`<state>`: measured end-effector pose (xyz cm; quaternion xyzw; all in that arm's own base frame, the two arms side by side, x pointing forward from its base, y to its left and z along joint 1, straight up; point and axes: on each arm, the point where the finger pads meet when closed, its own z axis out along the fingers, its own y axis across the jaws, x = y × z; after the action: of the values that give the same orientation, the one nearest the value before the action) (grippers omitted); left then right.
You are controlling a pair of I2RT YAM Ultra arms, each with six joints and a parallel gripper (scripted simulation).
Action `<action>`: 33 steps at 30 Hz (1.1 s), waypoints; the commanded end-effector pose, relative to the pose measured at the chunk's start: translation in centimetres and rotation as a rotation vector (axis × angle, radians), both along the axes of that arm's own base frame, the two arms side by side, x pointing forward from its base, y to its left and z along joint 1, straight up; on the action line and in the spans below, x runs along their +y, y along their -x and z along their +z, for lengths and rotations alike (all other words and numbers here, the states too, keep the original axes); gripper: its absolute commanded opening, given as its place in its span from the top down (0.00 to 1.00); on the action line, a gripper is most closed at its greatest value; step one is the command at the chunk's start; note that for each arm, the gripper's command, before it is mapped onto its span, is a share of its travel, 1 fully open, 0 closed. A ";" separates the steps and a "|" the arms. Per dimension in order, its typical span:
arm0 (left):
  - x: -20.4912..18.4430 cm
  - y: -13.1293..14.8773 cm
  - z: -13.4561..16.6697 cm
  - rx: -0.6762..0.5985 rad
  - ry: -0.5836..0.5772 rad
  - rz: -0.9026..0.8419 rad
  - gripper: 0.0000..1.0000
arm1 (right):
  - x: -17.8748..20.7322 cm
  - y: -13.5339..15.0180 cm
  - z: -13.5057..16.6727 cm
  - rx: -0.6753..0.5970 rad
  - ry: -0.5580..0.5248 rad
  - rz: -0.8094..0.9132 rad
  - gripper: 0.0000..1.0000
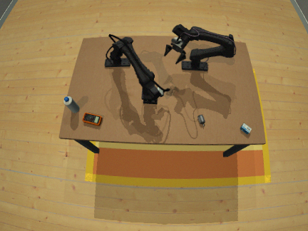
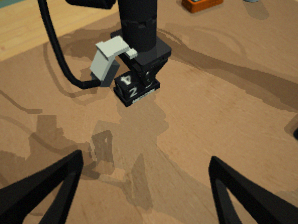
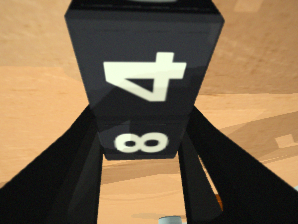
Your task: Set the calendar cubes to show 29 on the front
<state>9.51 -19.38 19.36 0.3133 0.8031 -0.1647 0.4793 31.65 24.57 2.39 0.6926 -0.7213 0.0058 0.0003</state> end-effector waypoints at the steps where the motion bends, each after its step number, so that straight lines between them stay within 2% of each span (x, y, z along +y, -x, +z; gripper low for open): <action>1: -0.1 -0.2 1.3 -0.016 0.027 0.015 0.00 | -0.2 -0.7 -0.9 -0.016 -0.014 -0.022 0.65; 10: -0.1 -0.2 1.3 -0.016 0.027 0.015 0.00 | -1.0 0.0 -1.6 0.014 0.009 -0.027 0.65; 12: -0.1 -0.2 1.3 -0.016 0.027 0.015 0.00 | -0.3 -0.2 -0.8 0.005 0.003 -0.024 0.65; 14: -0.1 -0.2 1.3 -0.016 0.027 0.015 0.00 | -0.3 -0.2 -0.8 0.005 0.003 -0.024 0.42; 16: -0.1 -0.2 1.3 -0.016 0.027 0.015 0.00 | -0.3 -0.2 -0.8 0.005 0.003 -0.024 0.42; 17: -0.1 -0.2 1.3 -0.016 0.027 0.015 0.00 | -0.2 -0.2 -0.4 -0.002 -0.003 -0.024 0.36; 33: -0.1 -0.2 1.3 -0.016 0.027 0.015 0.00 | 0.9 -0.1 2.7 -0.043 -0.037 -0.014 0.36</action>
<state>9.51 -19.38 19.36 0.3133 0.8031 -0.1647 0.4793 31.58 24.61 2.49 0.6859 -0.7277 0.0051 -0.0023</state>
